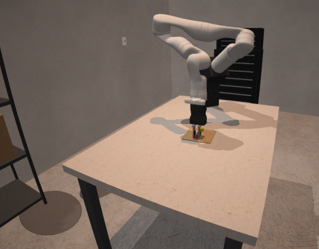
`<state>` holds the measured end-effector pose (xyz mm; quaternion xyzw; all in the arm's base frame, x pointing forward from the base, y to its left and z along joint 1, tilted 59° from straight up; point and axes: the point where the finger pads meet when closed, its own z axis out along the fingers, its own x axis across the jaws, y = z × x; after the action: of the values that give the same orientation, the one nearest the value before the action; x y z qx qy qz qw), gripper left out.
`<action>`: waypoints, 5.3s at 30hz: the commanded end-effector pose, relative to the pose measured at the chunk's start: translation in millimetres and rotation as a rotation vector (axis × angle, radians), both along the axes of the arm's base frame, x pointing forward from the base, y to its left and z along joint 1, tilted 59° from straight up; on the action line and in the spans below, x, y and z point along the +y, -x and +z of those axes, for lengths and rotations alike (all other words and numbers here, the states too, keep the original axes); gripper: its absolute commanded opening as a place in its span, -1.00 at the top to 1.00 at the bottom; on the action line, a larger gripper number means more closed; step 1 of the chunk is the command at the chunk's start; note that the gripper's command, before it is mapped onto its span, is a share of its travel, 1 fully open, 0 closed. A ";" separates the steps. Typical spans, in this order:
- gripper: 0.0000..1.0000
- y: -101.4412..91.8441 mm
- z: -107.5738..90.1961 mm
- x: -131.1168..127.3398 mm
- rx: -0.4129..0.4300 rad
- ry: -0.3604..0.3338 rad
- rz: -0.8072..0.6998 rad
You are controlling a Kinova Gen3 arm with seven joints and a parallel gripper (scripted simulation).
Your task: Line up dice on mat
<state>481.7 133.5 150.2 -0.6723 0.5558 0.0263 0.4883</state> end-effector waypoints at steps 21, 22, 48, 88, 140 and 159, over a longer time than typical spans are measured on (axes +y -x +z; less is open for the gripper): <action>0.32 -2.0 -1.7 2.2 -0.001 0.000 -0.001; 0.32 -2.0 -1.7 2.2 -0.001 0.000 -0.001; 0.32 -2.0 -1.7 2.2 -0.001 0.000 -0.001; -0.27 5.3 5.9 -7.7 -0.001 0.000 -0.001; -1.00 43.9 45.5 -59.8 -0.001 0.000 -0.001; -1.00 69.4 71.7 -94.3 -0.001 0.000 -0.001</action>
<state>411.0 49.9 219.4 -0.6780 0.5489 0.0333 0.4878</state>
